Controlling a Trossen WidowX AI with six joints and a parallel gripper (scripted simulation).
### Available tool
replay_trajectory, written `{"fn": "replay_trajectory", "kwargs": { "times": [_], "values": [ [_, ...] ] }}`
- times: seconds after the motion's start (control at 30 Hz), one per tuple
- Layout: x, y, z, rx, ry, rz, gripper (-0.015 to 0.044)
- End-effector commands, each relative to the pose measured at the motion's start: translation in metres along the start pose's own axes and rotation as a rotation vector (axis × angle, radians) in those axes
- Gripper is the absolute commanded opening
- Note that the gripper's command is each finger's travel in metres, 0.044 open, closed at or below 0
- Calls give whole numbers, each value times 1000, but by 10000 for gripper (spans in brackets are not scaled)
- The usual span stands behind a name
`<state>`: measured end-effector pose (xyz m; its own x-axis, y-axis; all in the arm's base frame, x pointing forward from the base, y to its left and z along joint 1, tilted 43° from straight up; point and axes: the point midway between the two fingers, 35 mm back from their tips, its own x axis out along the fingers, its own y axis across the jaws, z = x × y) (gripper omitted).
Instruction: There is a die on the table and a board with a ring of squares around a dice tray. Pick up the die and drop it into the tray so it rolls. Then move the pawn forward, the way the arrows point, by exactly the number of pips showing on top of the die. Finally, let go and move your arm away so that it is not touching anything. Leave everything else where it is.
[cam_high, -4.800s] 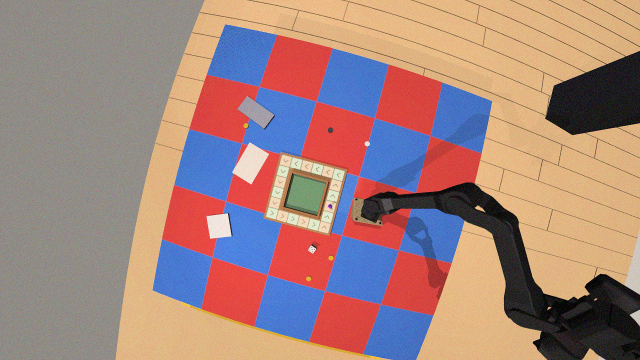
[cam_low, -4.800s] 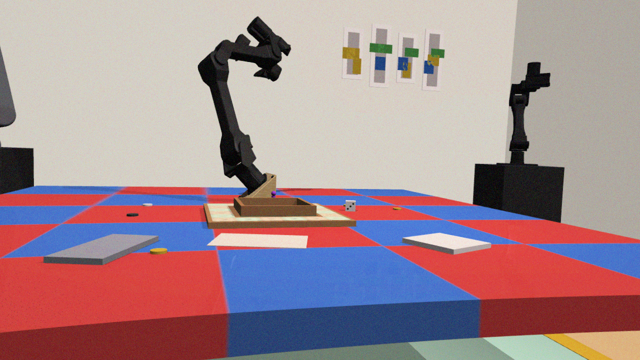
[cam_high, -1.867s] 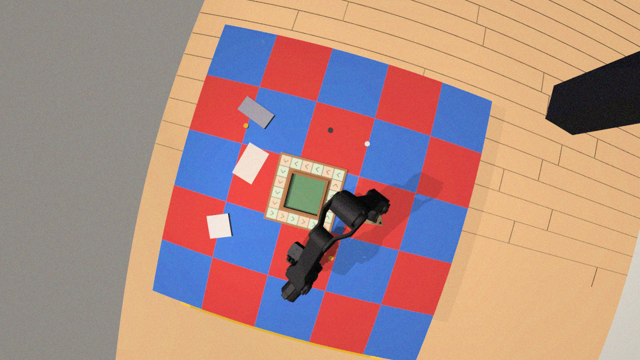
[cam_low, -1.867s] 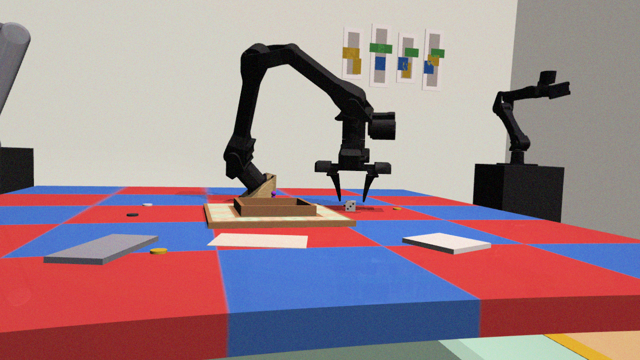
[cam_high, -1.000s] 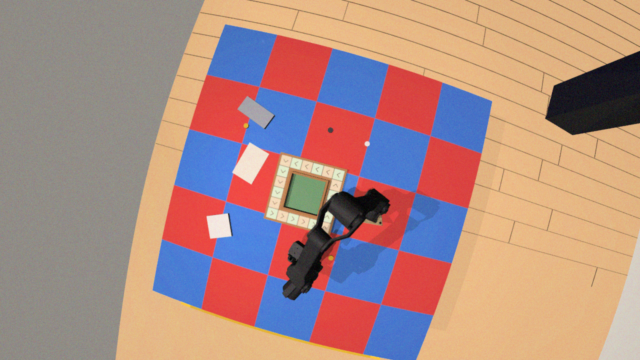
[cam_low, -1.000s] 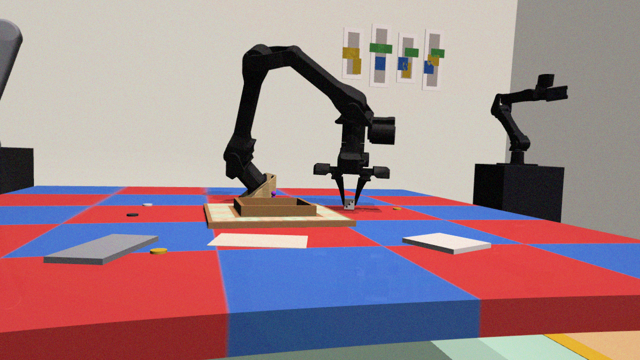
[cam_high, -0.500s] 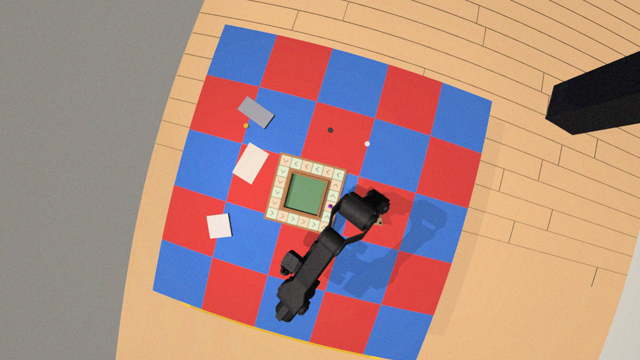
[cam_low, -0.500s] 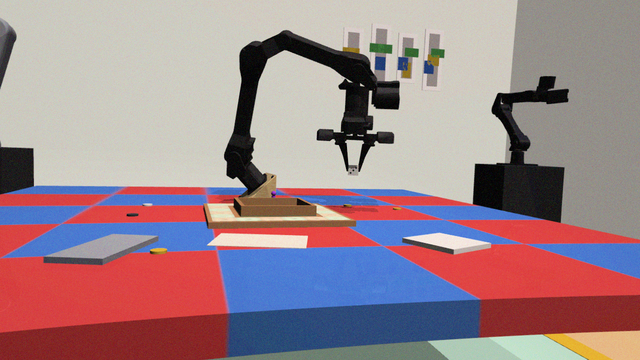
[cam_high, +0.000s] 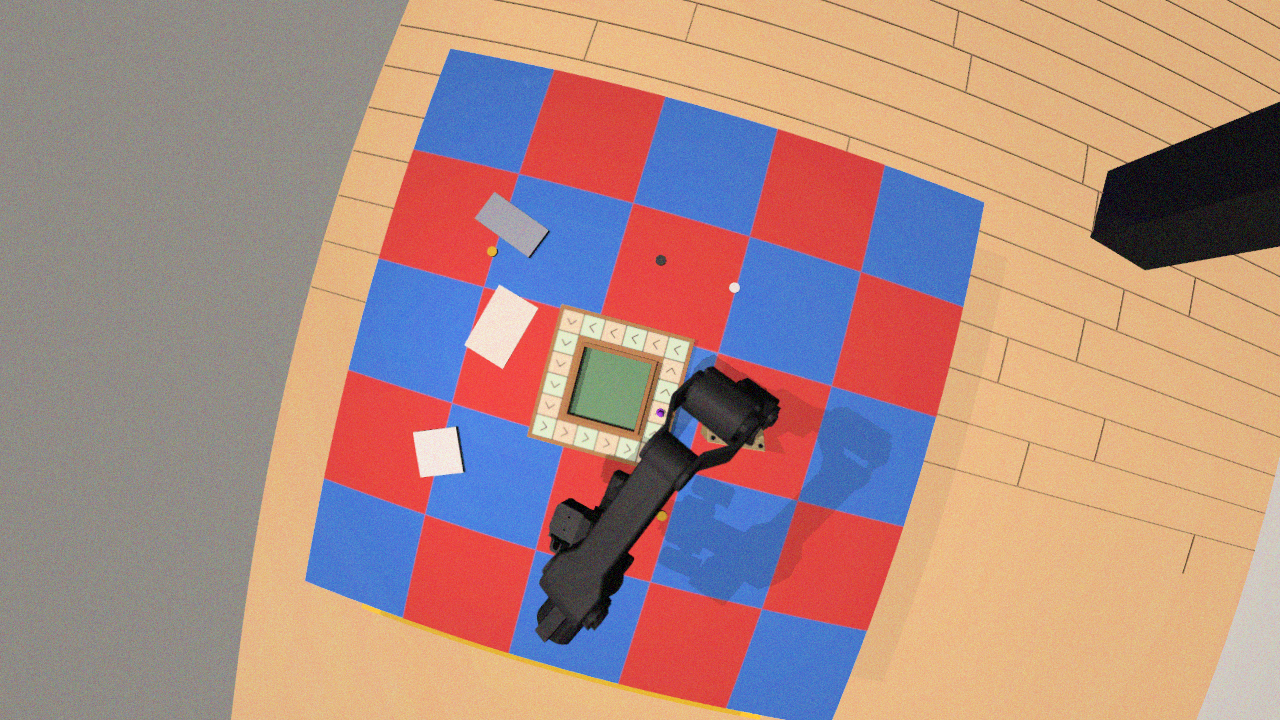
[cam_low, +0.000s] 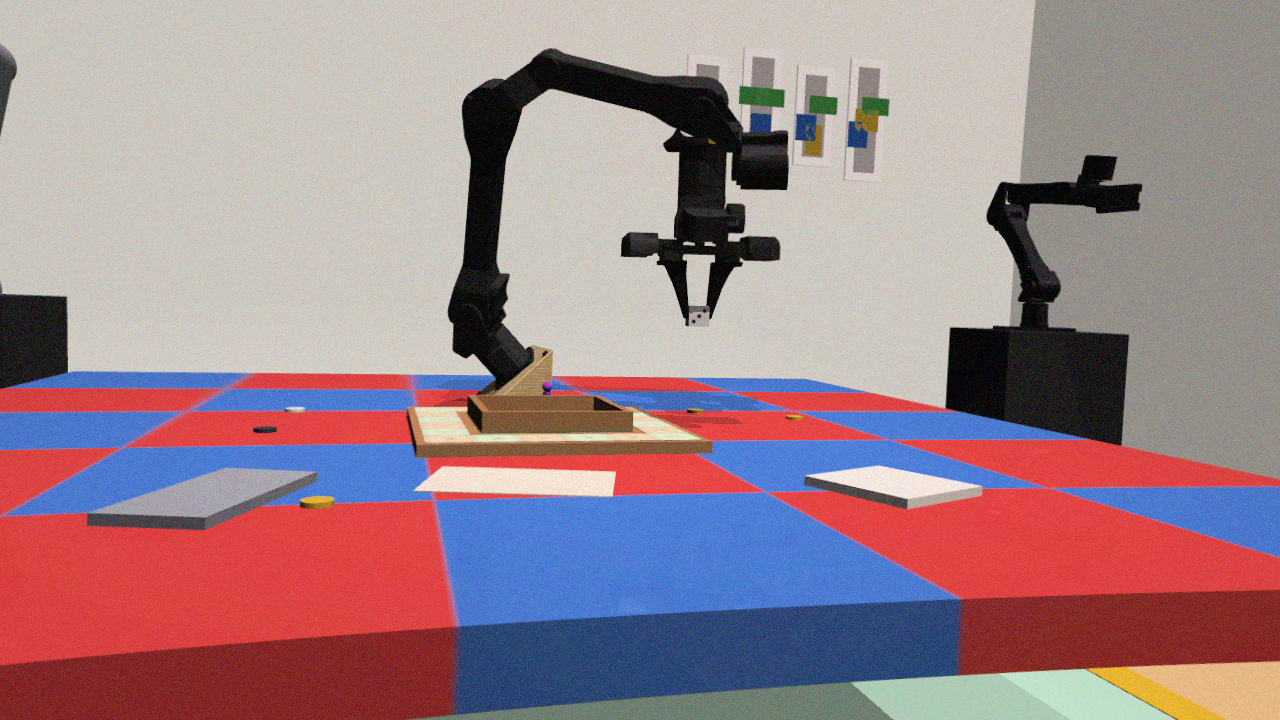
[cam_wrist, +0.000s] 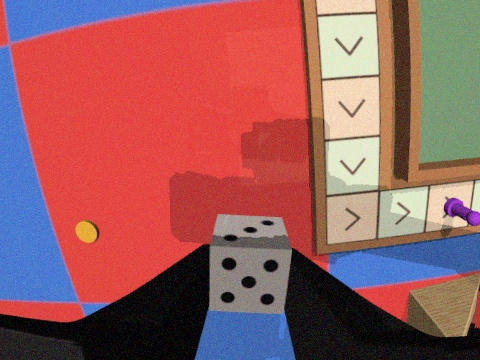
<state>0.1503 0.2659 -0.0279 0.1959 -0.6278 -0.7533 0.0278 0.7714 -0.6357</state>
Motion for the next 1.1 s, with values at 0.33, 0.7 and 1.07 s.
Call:
{"fn": "replay_trajectory", "kwargs": {
  "times": [0.33,0.7,1.07],
  "values": [
    [2,-34,32,-358,-7,11,0],
    [7,-64,54,-656,-11,12,0],
    [14,-96,72,-952,-13,8,0]
  ]
}}
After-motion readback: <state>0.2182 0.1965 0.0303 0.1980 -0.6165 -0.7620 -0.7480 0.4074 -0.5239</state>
